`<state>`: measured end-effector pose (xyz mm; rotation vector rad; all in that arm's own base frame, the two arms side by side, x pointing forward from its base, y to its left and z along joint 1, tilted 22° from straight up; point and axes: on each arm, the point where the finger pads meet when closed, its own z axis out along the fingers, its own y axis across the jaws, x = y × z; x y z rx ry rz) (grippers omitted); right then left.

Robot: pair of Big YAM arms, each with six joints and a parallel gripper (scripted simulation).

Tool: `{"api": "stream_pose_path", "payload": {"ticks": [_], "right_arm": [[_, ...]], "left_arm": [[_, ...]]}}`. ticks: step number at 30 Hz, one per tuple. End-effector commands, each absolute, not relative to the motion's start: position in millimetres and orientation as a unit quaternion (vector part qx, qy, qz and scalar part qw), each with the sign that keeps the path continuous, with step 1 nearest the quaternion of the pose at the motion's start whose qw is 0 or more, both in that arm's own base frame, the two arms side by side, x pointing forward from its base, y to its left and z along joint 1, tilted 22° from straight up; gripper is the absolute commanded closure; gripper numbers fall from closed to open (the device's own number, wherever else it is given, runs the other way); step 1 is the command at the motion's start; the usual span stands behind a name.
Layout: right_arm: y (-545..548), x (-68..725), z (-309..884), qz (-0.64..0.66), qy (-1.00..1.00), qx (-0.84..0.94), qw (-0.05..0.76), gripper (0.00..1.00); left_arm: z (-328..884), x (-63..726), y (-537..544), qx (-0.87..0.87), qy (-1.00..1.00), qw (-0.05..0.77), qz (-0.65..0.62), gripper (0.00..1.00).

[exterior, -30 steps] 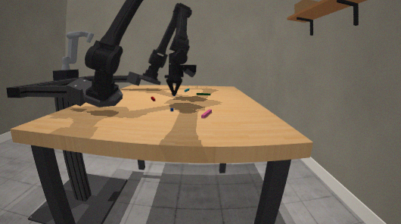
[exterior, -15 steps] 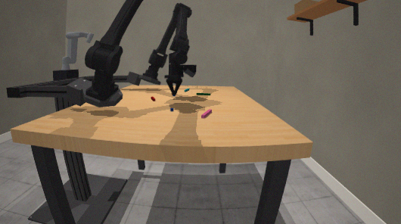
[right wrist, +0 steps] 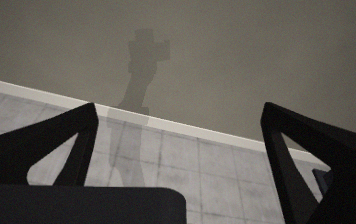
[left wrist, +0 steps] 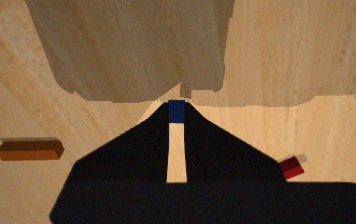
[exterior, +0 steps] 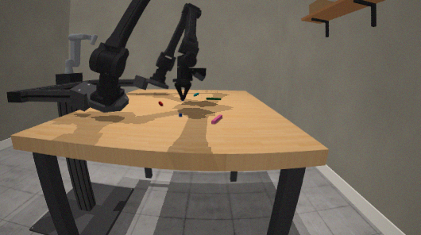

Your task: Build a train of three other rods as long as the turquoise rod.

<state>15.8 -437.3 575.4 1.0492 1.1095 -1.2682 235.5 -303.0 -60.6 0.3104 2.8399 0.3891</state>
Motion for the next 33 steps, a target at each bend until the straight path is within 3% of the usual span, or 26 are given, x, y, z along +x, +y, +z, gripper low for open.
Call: {"api": "stream_pose_path", "payload": {"ticks": [1,33], "right_arm": [[-433.0,6.4,621.8,-0.556,0.435,0.428,0.565,0.0],[-433.0,6.4,621.8,-0.556,0.435,0.428,0.565,0.0]], "left_arm": [[-62.8,244.5,-305.2,0.095,0.978,0.129,0.136,0.96],[-71.0,242.5,-298.4,0.103,0.977,0.127,0.138,0.96]]}}
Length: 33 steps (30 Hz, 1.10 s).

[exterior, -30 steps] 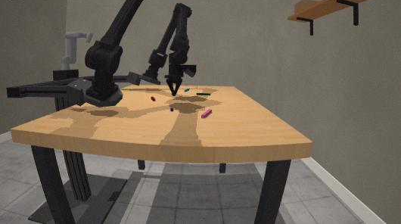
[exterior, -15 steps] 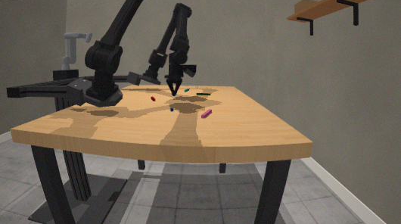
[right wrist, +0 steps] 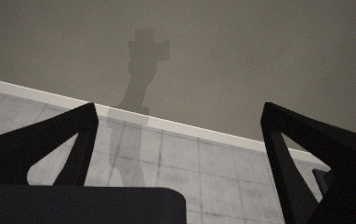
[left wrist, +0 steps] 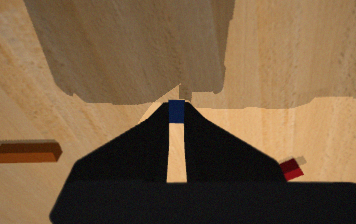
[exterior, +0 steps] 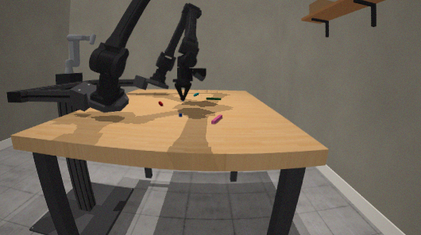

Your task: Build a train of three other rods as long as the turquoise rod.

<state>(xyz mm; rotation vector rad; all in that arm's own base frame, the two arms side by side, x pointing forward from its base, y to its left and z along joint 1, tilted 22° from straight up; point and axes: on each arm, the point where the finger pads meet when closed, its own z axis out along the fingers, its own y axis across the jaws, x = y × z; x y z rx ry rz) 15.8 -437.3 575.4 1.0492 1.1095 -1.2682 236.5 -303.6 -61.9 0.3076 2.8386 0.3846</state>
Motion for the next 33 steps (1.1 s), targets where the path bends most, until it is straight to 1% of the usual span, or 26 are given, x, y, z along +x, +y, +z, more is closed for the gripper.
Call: {"api": "stream_pose_path", "payload": {"ticks": [1,33], "right_arm": [[-433.0,6.4,621.8,-0.556,0.435,0.428,0.565,0.0],[-433.0,6.4,621.8,-0.556,0.435,0.428,0.565,0.0]], "left_arm": [[-72.6,241.7,-296.4,0.104,0.977,0.126,0.139,0.96],[-79.1,243.5,-294.4,0.103,0.977,0.125,0.14,0.96]]}}
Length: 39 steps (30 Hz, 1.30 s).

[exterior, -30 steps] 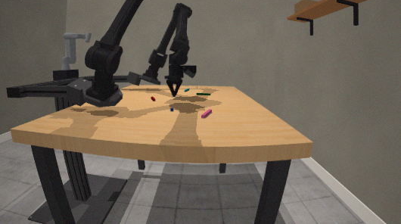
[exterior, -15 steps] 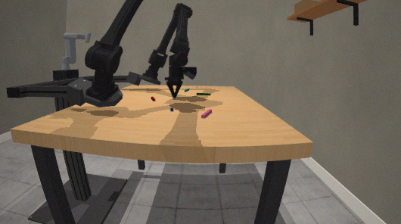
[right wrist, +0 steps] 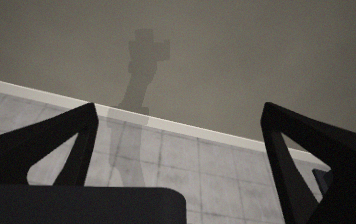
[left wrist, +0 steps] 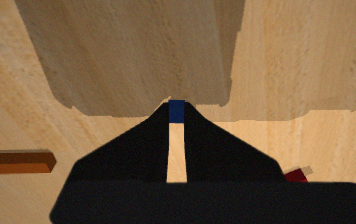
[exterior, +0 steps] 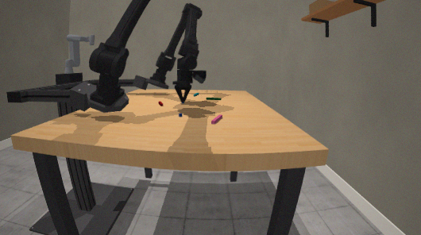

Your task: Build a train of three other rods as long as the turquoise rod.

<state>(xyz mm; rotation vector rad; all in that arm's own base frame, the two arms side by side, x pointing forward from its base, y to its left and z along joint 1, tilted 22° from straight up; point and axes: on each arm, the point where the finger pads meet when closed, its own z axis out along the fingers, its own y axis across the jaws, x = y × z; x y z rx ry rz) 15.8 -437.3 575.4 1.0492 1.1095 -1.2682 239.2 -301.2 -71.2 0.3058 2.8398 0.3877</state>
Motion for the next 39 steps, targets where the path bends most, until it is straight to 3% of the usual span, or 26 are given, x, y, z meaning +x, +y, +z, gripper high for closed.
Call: {"api": "stream_pose_path", "payload": {"ticks": [1,17,32,39], "right_arm": [[-433.0,6.4,621.8,-0.556,0.435,0.428,0.565,0.0],[-433.0,6.4,621.8,-0.556,0.435,0.428,0.565,0.0],[-433.0,6.4,621.8,-0.556,0.435,0.428,0.565,0.0],[-433.0,6.4,621.8,-0.556,0.435,0.428,0.565,0.0]], "left_arm": [[-79.1,243.5,-294.4,0.103,0.977,0.125,0.14,0.96],[-79.1,243.5,-294.4,0.103,0.977,0.125,0.14,0.96],[-79.1,243.5,-294.4,0.103,0.977,0.125,0.14,0.77],[-79.1,243.5,-294.4,0.103,0.977,0.125,0.14,0.77]]}}
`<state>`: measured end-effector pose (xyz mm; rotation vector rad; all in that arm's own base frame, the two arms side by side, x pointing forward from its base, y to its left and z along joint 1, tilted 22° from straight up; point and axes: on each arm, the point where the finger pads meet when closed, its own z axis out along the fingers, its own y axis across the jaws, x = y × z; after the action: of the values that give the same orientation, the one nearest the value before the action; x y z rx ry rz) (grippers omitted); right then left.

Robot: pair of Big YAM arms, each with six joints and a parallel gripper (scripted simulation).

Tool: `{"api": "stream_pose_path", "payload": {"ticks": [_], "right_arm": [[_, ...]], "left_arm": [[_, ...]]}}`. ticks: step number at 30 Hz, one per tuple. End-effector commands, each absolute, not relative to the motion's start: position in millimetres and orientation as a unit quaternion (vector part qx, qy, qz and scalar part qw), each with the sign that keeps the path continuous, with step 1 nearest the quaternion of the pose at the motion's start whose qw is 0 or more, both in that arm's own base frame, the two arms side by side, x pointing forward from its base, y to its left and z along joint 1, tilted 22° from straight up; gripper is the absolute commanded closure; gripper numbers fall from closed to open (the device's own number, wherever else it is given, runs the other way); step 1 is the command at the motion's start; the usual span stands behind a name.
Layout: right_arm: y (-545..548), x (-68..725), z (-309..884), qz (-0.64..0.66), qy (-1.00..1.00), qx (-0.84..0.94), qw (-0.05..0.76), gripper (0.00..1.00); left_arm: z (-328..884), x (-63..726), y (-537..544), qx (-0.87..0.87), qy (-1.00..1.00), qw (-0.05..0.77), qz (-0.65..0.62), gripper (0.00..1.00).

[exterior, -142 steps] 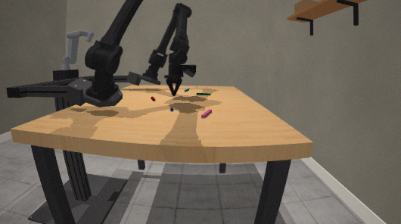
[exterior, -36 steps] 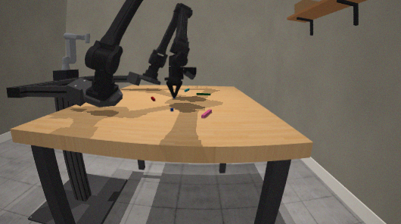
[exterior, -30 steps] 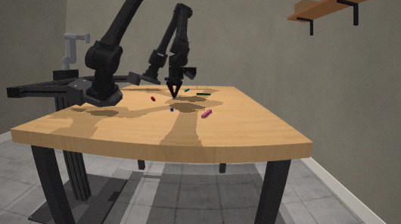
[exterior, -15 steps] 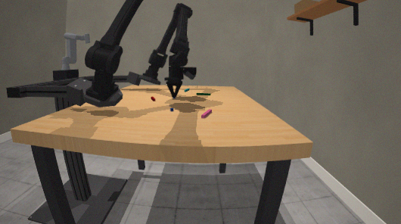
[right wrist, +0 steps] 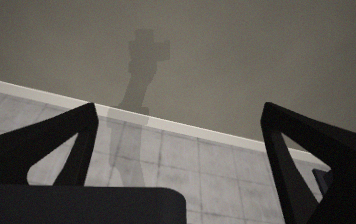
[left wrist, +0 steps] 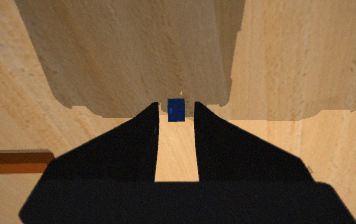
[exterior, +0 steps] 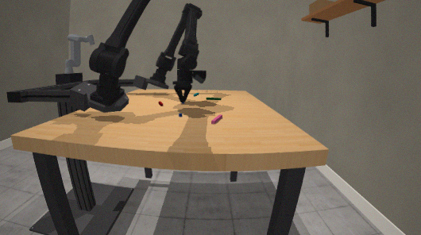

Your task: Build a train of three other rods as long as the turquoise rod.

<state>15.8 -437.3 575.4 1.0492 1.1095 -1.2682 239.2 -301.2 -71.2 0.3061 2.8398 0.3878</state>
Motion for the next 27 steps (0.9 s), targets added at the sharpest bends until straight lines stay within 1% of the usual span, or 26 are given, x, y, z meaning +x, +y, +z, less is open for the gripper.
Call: {"api": "stream_pose_path", "payload": {"ticks": [1,7,11,27], "right_arm": [[-433,6,622,-0.556,0.435,0.428,0.565,0.0],[-433,6,622,-0.556,0.435,0.428,0.565,0.0],[-433,6,622,-0.556,0.435,0.428,0.565,0.0],[-433,6,622,-0.556,0.435,0.428,0.565,0.0]], "left_arm": [[-79,243,-294,0.103,0.977,0.125,0.14,0.77],[-76,242,-294,0.101,0.977,0.122,0.145,0.77],[-47,243,-325,0.103,0.978,0.143,0.115,0.77],[20,222,-342,0.102,0.978,0.143,0.111,0.77]]}}
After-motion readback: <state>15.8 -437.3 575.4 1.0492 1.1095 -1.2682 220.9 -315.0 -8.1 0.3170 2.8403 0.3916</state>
